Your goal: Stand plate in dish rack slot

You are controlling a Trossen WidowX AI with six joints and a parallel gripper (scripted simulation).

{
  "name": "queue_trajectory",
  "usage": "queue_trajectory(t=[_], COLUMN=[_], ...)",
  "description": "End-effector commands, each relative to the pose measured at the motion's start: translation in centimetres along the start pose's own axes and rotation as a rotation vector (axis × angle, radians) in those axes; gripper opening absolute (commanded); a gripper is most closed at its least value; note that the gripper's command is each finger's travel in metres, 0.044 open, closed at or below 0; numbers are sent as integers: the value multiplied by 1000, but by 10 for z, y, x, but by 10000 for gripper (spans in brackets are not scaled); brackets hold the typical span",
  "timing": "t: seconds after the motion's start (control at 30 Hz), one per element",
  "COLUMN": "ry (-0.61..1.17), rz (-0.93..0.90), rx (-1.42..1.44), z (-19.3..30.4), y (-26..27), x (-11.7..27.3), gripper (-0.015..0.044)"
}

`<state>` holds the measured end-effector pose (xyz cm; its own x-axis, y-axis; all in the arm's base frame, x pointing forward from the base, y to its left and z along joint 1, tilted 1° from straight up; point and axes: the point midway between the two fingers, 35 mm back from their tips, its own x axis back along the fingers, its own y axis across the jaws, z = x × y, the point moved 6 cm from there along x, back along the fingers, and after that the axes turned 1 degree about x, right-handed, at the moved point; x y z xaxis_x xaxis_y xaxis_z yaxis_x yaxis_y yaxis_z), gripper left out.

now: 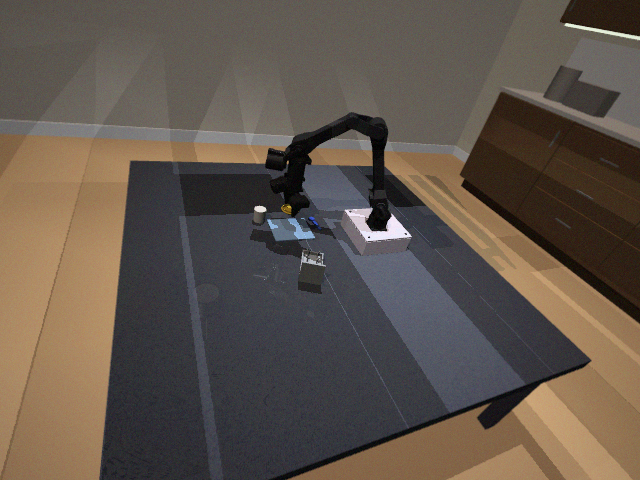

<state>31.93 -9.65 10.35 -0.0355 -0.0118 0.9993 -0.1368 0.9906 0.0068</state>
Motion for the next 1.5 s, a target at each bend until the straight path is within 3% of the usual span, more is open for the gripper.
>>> queue_trajectory(t=[0.0,0.57,0.83,1.27,1.47], ry=[-14,-14,-14,-10,-10], rz=[11,11,10,-8,-9], rx=[6,6,0,-411,-433], z=[-2,0,0,35,39], y=[-1,1,4,157,163], x=[30,108,114,112,111], gripper=[0,0,0,0,0])
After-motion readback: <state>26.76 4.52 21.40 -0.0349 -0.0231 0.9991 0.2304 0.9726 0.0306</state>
